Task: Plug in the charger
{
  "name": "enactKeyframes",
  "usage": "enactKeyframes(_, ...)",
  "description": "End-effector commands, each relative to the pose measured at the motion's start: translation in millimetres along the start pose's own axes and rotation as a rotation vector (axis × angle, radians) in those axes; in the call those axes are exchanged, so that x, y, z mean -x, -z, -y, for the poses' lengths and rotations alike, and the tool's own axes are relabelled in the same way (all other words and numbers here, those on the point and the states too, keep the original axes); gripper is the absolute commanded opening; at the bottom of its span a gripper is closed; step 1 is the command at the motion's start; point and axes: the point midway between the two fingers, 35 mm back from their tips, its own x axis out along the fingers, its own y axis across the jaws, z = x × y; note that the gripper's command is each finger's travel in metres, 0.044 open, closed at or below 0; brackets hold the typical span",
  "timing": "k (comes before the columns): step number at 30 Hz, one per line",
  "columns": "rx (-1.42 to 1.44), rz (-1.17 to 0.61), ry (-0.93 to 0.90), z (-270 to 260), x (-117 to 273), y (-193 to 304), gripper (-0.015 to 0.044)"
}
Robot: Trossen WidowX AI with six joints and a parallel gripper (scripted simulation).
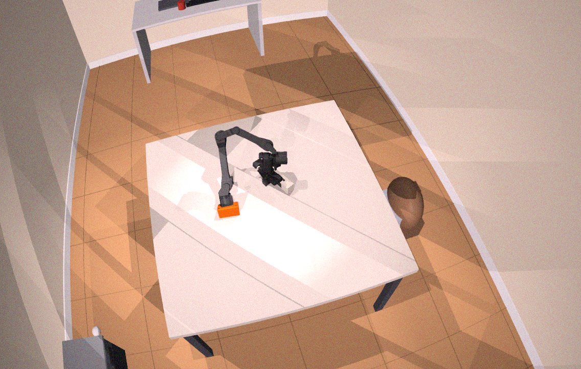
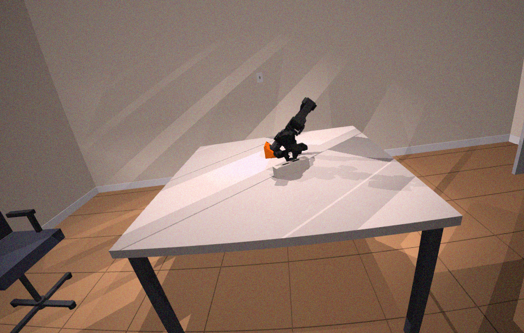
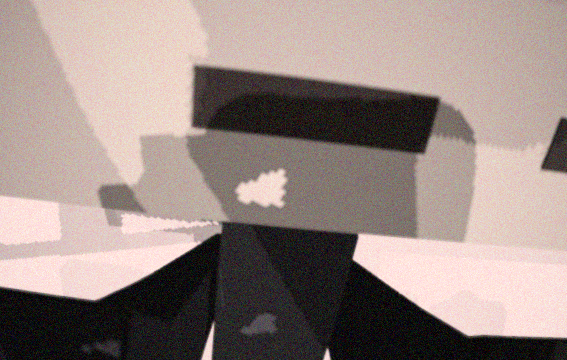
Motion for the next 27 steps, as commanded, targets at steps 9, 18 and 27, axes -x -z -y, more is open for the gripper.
enactKeyframes(9, 0.022, 0.022, 0.002, -0.5, 0.8, -13.0, 0.0000)
enactKeyframes(18, 0.022, 0.022, 0.003, -0.6, 0.4, -15.7, 0.0000)
enactKeyframes(27, 0.022, 0.022, 0.002, -0.6, -0.1, -14.9, 0.0000)
